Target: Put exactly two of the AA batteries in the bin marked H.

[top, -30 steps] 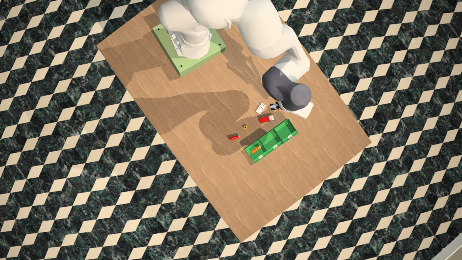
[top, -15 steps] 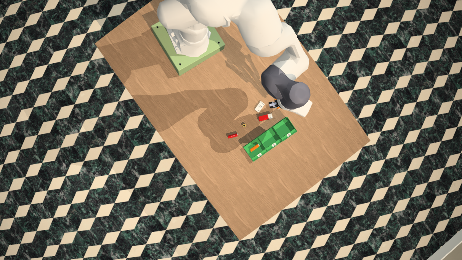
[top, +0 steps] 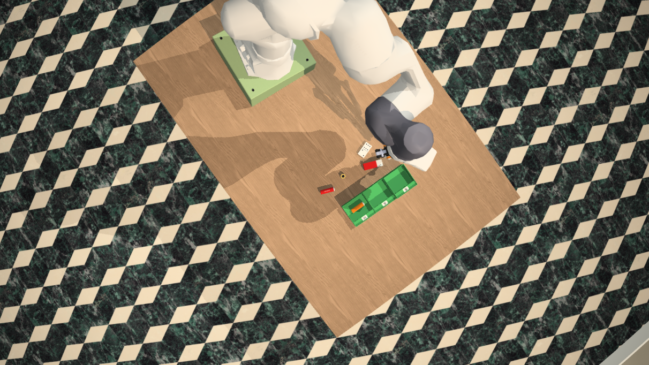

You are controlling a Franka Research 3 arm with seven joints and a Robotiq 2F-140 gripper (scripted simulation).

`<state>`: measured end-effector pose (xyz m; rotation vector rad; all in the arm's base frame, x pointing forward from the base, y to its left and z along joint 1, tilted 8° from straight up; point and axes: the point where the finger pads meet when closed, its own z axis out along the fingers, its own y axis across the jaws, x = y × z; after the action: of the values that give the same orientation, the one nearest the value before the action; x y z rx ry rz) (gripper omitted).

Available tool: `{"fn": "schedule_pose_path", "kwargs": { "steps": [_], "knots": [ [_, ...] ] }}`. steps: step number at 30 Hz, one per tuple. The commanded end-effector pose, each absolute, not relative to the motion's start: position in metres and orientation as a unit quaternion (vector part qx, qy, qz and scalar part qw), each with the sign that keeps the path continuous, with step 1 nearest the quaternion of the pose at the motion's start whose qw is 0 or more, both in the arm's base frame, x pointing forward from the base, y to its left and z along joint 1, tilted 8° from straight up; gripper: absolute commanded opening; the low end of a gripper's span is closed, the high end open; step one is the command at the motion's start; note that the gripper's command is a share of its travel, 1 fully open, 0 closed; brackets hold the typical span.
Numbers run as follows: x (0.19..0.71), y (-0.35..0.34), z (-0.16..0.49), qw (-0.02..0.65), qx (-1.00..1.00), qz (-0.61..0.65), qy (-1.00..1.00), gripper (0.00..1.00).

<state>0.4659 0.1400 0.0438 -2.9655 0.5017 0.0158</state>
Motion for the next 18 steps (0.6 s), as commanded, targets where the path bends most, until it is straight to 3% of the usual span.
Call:
{"fn": "schedule_pose_path", "kwargs": {
  "steps": [1,18],
  "knots": [
    [0.475,0.12,0.041,0.066,-0.986,0.008,0.156,0.05],
    [0.519,0.043,0.031,0.066,-0.986,0.008,0.156,0.05]
  ]
}}
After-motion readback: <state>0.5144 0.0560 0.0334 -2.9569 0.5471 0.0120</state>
